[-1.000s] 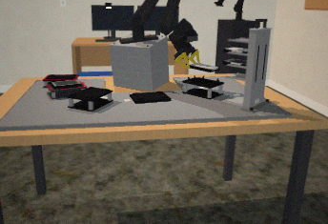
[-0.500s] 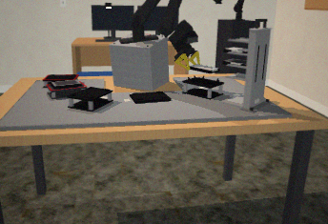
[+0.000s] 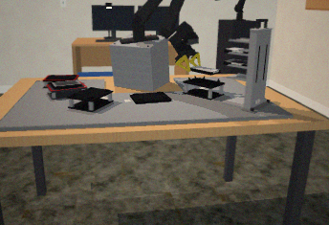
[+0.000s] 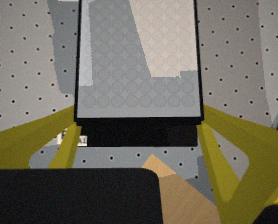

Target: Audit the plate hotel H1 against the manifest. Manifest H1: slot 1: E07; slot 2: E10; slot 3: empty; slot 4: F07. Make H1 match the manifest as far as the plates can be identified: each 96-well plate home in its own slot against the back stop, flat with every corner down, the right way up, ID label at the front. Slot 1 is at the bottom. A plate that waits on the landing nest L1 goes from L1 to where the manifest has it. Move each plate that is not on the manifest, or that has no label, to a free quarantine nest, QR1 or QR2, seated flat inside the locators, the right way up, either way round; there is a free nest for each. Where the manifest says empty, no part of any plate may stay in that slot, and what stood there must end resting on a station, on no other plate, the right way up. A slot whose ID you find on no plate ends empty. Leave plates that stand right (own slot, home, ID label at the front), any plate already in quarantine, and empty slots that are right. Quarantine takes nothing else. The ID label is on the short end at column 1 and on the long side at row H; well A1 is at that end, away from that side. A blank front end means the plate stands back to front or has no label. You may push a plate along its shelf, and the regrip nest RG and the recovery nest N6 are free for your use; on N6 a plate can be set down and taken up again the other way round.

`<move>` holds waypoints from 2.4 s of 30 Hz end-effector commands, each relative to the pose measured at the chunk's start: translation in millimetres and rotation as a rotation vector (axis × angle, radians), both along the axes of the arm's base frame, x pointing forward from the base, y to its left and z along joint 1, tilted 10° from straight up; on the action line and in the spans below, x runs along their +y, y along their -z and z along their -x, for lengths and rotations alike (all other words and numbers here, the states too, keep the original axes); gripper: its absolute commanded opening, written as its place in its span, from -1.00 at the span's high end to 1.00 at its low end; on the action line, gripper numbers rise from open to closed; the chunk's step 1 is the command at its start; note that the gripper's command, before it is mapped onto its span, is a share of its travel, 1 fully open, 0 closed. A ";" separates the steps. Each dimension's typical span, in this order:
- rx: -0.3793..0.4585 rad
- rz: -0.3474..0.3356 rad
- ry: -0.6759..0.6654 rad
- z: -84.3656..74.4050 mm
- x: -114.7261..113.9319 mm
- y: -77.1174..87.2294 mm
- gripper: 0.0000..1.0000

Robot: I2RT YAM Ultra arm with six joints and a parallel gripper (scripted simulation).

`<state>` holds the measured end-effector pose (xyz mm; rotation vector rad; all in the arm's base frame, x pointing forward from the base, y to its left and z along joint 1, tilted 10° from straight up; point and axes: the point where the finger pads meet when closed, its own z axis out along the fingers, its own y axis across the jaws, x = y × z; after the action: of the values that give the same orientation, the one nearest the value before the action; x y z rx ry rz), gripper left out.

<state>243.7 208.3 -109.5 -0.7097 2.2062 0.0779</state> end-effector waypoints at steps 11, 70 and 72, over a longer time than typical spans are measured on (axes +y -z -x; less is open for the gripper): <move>-0.027 -0.025 -0.003 -6.7 5.1 0.8 -0.72; -0.036 -0.038 -0.003 -14.3 6.6 25.6 -0.72; -0.036 -0.038 -0.006 -13.7 7.2 26.6 -0.72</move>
<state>249.1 206.6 -140.7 -0.7070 2.2024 0.0819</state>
